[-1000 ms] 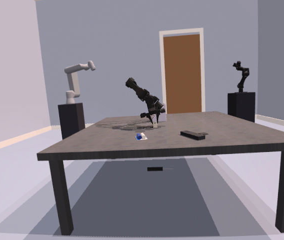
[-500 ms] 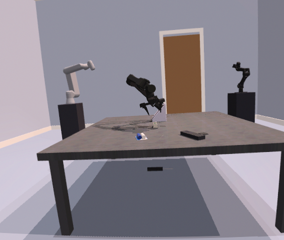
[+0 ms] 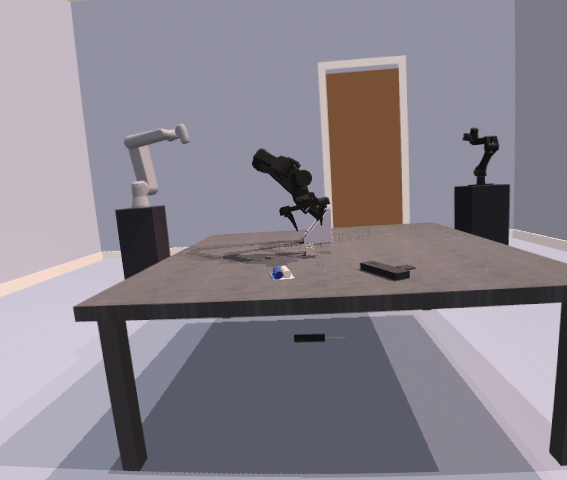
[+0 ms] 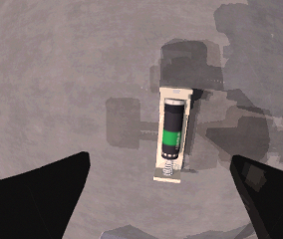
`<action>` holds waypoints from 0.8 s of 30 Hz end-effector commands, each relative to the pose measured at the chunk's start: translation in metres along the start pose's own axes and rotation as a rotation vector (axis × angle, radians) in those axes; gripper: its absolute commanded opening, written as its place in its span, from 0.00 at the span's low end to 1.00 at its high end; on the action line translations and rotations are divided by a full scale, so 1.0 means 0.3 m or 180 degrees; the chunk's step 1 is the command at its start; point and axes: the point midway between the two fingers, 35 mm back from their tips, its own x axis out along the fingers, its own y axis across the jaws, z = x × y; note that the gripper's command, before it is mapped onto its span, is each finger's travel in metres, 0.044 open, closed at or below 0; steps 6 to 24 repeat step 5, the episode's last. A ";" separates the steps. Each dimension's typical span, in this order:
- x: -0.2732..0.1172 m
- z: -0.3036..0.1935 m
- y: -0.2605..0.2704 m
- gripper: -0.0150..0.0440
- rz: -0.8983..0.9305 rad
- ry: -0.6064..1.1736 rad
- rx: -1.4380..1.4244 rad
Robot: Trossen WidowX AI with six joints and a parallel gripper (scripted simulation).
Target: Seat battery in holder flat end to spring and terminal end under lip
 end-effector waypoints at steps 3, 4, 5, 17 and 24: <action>0.002 -0.002 -0.001 1.00 0.0008 0.0016 0.0017; 0.002 -0.002 -0.001 1.00 0.0008 0.0016 0.0017; 0.002 -0.002 -0.001 1.00 0.0008 0.0016 0.0017; 0.002 -0.002 -0.001 1.00 0.0008 0.0016 0.0017; 0.002 -0.002 -0.001 1.00 0.0008 0.0016 0.0017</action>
